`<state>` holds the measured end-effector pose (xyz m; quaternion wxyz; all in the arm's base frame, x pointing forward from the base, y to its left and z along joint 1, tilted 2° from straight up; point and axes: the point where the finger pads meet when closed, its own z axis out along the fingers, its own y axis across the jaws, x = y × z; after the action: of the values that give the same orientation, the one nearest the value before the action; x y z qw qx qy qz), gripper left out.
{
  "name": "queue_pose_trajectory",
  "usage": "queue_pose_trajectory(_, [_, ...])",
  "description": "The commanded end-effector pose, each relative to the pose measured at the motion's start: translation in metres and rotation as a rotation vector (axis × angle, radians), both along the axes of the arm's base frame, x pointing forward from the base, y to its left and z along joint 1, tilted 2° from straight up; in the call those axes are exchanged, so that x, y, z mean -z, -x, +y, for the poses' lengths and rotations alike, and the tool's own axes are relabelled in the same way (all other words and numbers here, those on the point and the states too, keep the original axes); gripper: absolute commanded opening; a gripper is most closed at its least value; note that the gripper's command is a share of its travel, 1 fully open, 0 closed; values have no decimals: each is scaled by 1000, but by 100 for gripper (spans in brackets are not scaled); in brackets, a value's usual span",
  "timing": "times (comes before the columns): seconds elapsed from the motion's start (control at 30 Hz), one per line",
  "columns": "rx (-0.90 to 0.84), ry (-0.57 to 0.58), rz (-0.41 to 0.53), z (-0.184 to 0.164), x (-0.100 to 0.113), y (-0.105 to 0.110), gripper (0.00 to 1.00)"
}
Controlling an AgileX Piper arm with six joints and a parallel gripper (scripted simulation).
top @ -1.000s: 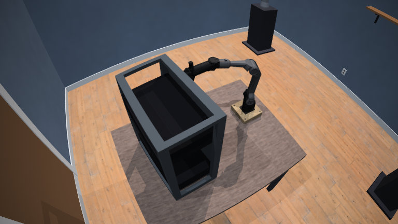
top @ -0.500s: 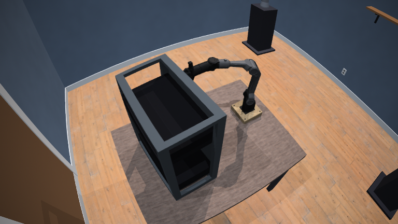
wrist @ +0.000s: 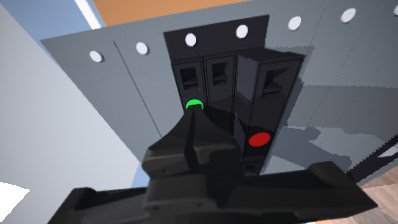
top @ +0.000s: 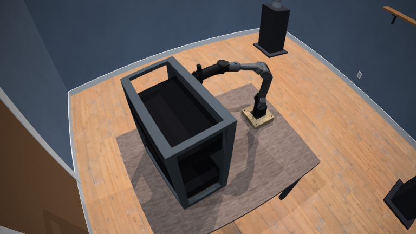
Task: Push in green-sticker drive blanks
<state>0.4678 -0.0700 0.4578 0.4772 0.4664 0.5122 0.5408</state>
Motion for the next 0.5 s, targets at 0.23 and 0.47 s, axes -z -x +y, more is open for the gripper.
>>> queue_pose_trajectory(0.23, [-4, -2, 2, -3, 3, 38, 0])
queue_pose_trajectory(0.47, [-4, -2, 2, -10, 5, 96, 0])
